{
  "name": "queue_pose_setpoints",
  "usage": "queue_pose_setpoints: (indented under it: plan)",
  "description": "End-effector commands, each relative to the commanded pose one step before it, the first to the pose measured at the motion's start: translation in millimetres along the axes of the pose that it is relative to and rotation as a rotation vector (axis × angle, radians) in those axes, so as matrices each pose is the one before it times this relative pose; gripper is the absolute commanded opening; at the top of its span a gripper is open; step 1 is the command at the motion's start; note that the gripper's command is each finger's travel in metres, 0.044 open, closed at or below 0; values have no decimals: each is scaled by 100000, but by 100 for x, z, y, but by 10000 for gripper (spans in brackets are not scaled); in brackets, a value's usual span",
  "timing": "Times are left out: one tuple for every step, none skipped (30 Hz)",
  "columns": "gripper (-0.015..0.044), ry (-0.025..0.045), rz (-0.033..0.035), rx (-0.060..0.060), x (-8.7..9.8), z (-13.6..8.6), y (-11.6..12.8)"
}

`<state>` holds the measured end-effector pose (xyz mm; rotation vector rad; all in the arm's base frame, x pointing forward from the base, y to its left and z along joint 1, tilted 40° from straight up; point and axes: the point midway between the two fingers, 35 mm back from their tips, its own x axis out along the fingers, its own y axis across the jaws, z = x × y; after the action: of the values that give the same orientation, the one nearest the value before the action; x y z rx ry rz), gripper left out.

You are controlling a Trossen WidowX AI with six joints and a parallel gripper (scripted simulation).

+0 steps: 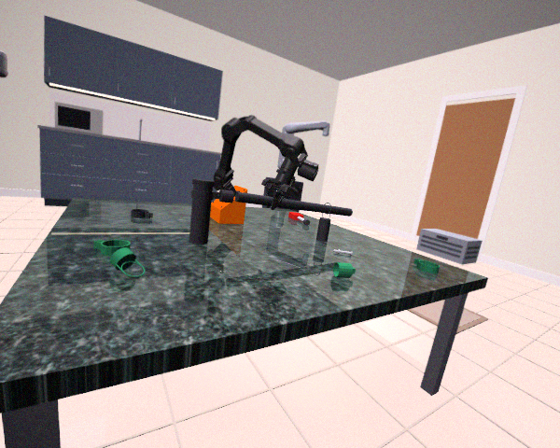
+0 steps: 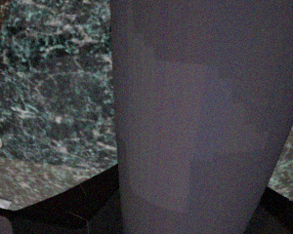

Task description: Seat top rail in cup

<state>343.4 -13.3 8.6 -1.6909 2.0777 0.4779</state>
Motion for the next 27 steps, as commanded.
queue_pose_setpoints:
  plan:
    - [0,112,-1102,614,-314,-259,-359]
    - [0,-1,38,-22,33,-66,6]
    - [0,-1,49,-28,43,-86,8]
    - [0,-1,61,-35,54,-107,11]
    - [0,-1,73,-42,65,-128,14]
    - [0,-1,81,-46,72,-141,16]
    - [0,-1,84,-47,74,-145,17]
    - [0,0,84,-47,75,-145,18]
    - [0,1,84,-47,75,-145,19]
    - [0,1,85,-47,75,-145,20]
    - [0,2,85,-47,75,-145,21]
    - [0,2,85,-47,75,-145,22]
    - [0,3,85,-47,75,-144,23]
    - [0,3,85,-46,76,-144,24]
    - [0,3,70,-38,62,-118,20]
    - [0,2,42,-23,38,-71,12]
    - [0,1,14,-8,13,-24,4]
    - [0,0,0,0,0,0,0]
    - [0,0,0,0,0,0,0]
    - [0,0,0,0,0,0,0]
    - [0,0,0,0,0,0,0]
    - [0,0,0,0,0,0,0]
    - [0,0,0,0,0,0,0]
    - [0,0,0,0,0,0,0]
    - [0,0,0,0,0,0,0]
    - [0,0,0,0,0,0,0]
    - [0,0,0,0,0,0,0]
